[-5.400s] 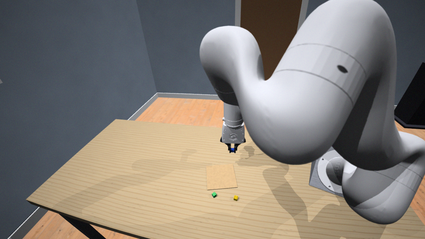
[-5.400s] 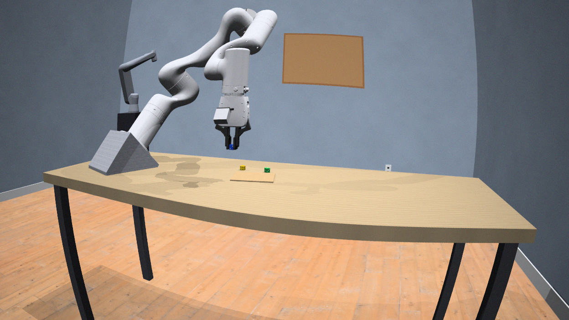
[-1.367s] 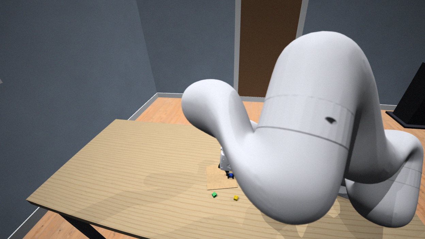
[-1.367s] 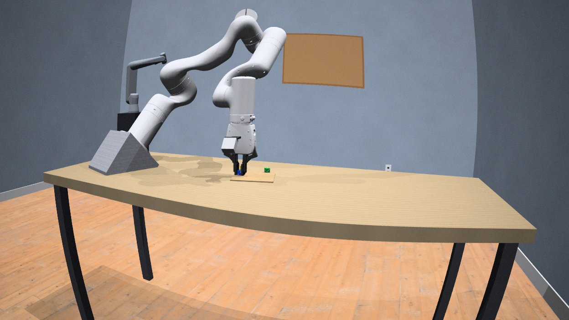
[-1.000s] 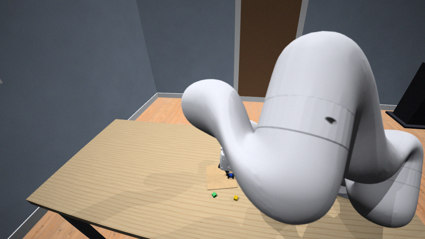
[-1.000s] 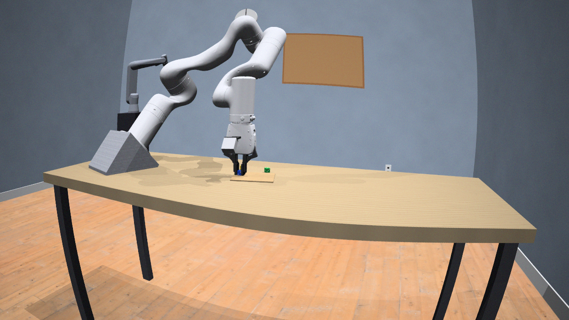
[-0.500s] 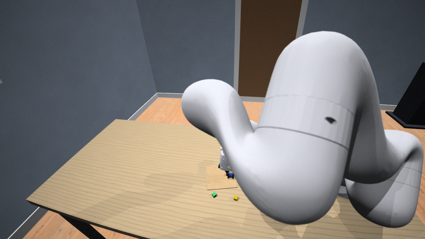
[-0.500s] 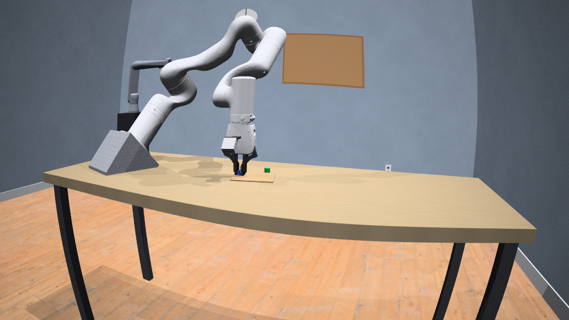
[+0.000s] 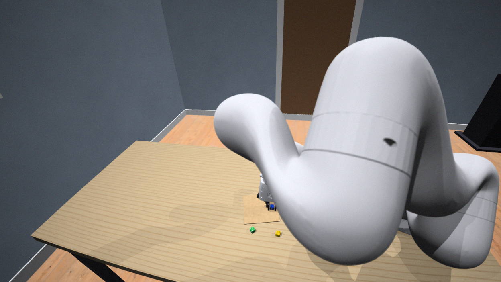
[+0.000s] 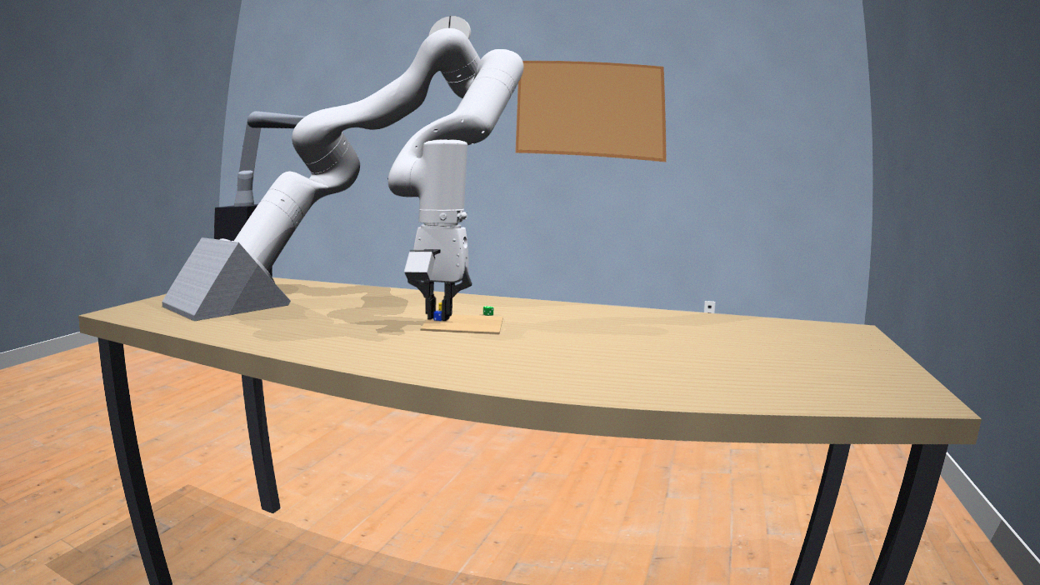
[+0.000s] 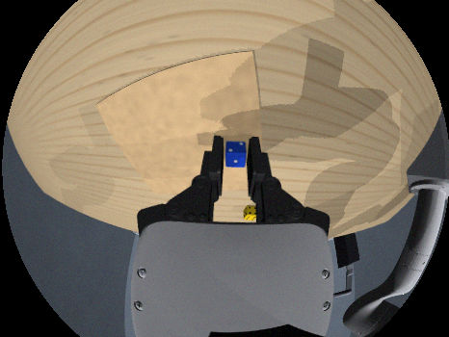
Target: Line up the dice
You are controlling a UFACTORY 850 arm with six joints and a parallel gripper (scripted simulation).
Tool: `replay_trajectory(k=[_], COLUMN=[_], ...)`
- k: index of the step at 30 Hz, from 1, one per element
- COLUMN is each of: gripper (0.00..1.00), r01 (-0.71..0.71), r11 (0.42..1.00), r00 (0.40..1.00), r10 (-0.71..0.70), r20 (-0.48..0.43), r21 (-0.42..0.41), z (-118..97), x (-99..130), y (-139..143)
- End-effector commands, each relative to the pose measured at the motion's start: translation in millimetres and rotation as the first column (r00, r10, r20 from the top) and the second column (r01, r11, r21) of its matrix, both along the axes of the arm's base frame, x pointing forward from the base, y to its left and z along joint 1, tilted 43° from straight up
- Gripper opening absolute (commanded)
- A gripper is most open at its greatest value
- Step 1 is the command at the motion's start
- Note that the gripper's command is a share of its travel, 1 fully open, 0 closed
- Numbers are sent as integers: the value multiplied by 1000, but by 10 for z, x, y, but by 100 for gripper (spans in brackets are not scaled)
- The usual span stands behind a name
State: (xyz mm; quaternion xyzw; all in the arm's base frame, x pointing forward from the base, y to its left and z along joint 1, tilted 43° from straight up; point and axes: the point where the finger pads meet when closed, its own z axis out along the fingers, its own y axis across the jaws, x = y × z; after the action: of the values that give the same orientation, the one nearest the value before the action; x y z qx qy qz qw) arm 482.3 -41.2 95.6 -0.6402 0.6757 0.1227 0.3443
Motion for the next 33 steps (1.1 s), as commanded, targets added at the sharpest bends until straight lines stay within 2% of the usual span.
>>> replay_trajectory(k=[1, 3, 4, 19, 27, 29, 33], gripper=[27, 27, 31, 31, 31, 31, 31], r01=[1, 1, 1, 1, 1, 1, 1], r11=[1000, 1000, 1000, 1000, 1000, 1000, 1000], r00=[1000, 1000, 1000, 1000, 1000, 1000, 1000], r10=[-1, -1, -1, -1, -1, -1, -1], r20=[1, 1, 1, 1, 1, 1, 1], r21=[-1, -1, -1, -1, -1, -1, -1], z=[4, 4, 4, 27, 247, 247, 409], x=[4, 4, 4, -6, -99, -99, -167], y=[-5, -5, -5, -24, -207, -207, -340])
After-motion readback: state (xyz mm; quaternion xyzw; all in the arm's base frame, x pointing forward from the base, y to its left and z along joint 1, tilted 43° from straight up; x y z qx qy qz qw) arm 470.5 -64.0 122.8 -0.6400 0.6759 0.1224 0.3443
